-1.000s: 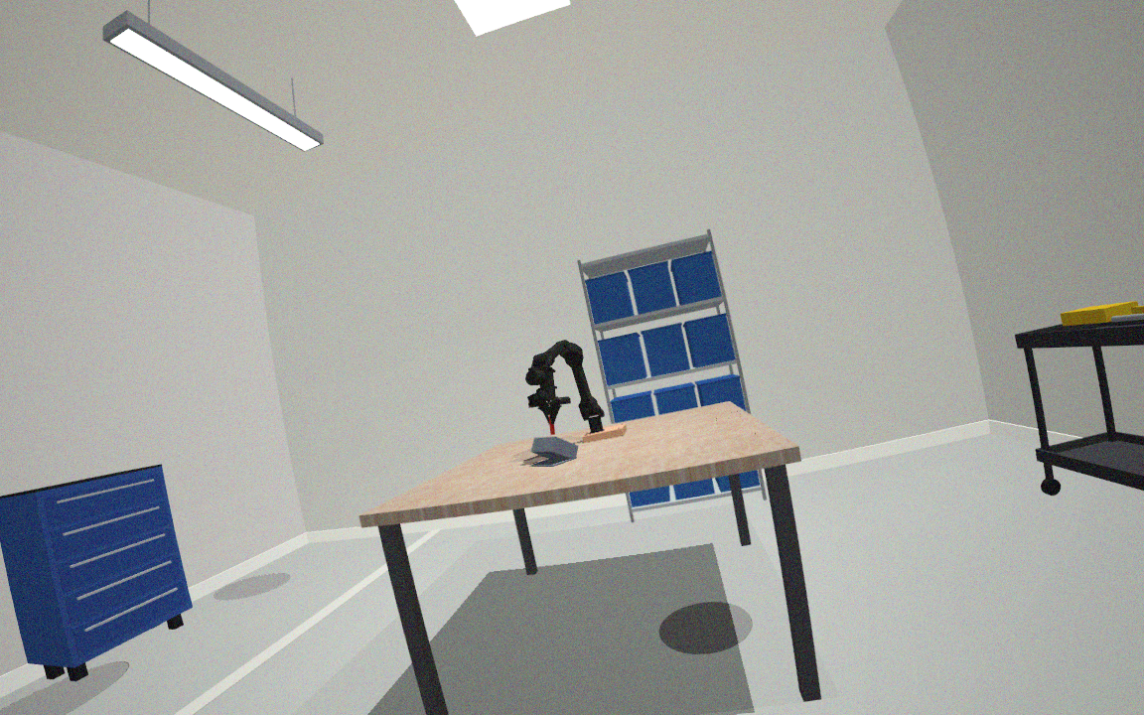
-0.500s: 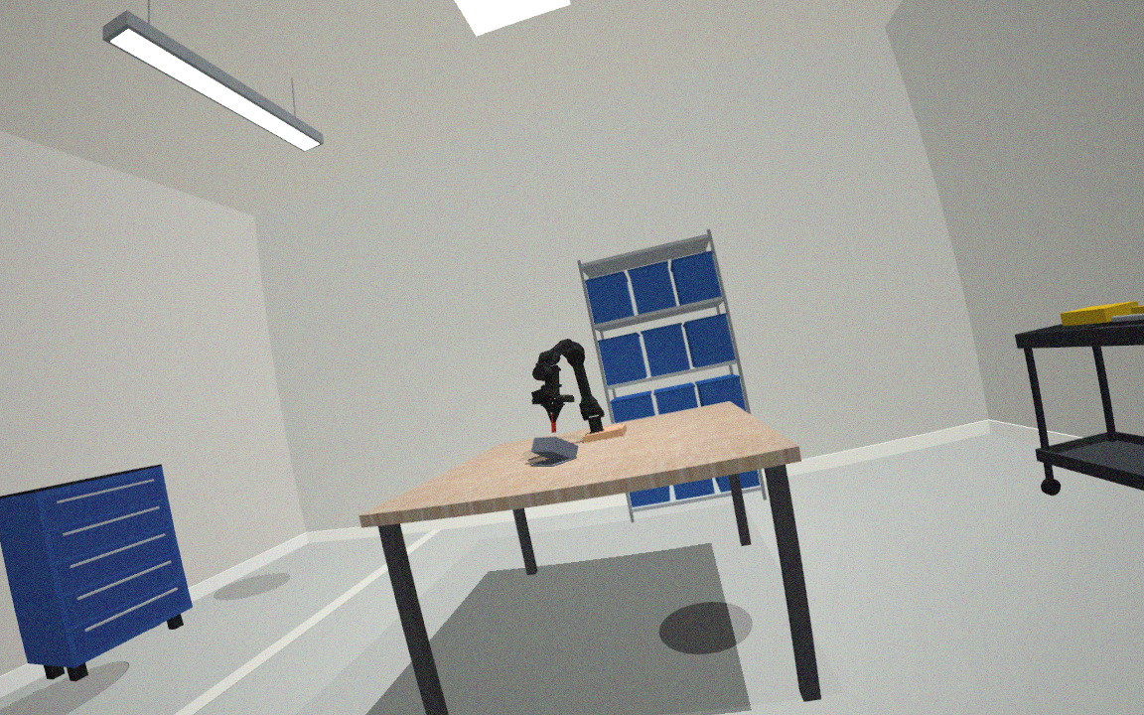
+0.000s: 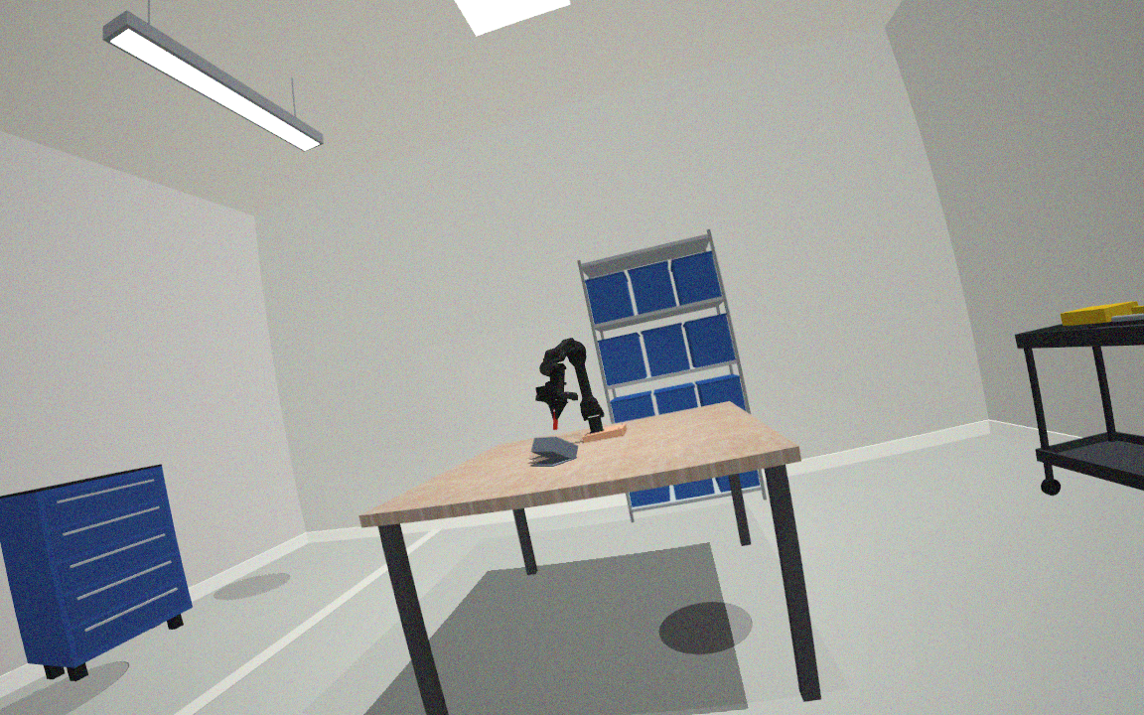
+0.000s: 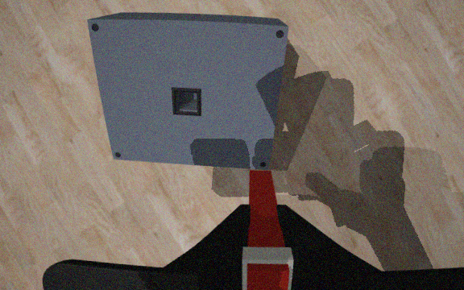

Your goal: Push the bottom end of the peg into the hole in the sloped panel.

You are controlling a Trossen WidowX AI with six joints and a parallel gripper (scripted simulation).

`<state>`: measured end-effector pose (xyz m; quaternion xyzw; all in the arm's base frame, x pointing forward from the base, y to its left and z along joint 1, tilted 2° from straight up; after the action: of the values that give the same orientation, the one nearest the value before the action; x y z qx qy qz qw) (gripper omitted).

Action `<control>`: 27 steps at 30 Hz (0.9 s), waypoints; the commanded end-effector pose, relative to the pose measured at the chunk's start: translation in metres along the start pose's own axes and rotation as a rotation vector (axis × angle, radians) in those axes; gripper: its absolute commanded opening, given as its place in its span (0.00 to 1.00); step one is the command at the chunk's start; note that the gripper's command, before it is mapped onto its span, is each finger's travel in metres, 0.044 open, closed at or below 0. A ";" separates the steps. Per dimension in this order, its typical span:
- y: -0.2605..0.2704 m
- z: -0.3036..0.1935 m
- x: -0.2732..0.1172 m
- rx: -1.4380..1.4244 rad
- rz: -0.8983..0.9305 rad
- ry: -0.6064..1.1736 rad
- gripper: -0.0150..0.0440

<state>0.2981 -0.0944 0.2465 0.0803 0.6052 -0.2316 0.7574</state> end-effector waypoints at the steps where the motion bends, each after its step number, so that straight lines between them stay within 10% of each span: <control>1: 0.004 -0.002 -0.001 0.008 -0.011 -0.017 0.25; 27: 0.034 -0.012 -0.020 0.051 -0.032 -0.175 0.25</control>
<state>0.3005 -0.0574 0.2576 0.0692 0.5379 -0.2598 0.7990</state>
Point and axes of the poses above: the point midway between the two fingers, 35 mm back from their tips, its own x axis out along the fingers, its own y axis across the jaws, z = x × y, the point moved 10 cm from there along -x, back along the fingers, and after that the axes turned 14 degrees about -x, right-handed, at the moved point
